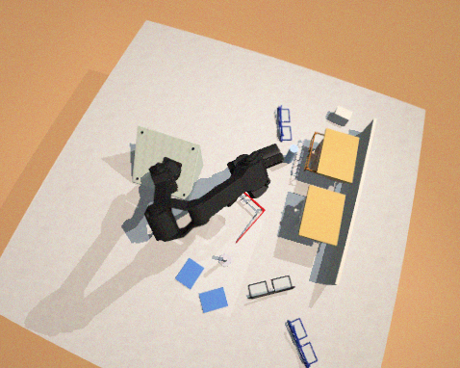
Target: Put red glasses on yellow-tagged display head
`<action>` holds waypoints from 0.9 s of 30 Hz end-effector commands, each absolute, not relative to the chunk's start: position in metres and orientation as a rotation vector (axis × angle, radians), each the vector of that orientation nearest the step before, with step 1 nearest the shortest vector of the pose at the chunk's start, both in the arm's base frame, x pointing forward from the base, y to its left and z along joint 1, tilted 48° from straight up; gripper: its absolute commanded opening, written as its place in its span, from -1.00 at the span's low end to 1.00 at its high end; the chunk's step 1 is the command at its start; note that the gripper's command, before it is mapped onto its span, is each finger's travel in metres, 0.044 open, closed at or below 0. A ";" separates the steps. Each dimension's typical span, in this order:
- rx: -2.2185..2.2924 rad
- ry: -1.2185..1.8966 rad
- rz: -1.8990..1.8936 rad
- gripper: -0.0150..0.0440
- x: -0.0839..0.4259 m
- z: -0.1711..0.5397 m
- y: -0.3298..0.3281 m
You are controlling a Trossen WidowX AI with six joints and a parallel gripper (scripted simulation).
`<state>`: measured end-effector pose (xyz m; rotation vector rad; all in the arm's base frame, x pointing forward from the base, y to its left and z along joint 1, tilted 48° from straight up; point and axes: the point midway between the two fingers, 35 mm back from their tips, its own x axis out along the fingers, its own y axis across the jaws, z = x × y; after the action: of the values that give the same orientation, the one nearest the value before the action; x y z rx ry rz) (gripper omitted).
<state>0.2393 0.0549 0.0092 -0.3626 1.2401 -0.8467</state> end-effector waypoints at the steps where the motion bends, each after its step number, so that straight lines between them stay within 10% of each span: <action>1: -0.365 1.245 -0.845 -0.02 0.239 0.006 0.052; 27: -0.365 1.244 -0.845 -0.02 0.243 -0.023 0.021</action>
<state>0.2450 0.0276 -0.0182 -0.3539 1.2410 -0.8431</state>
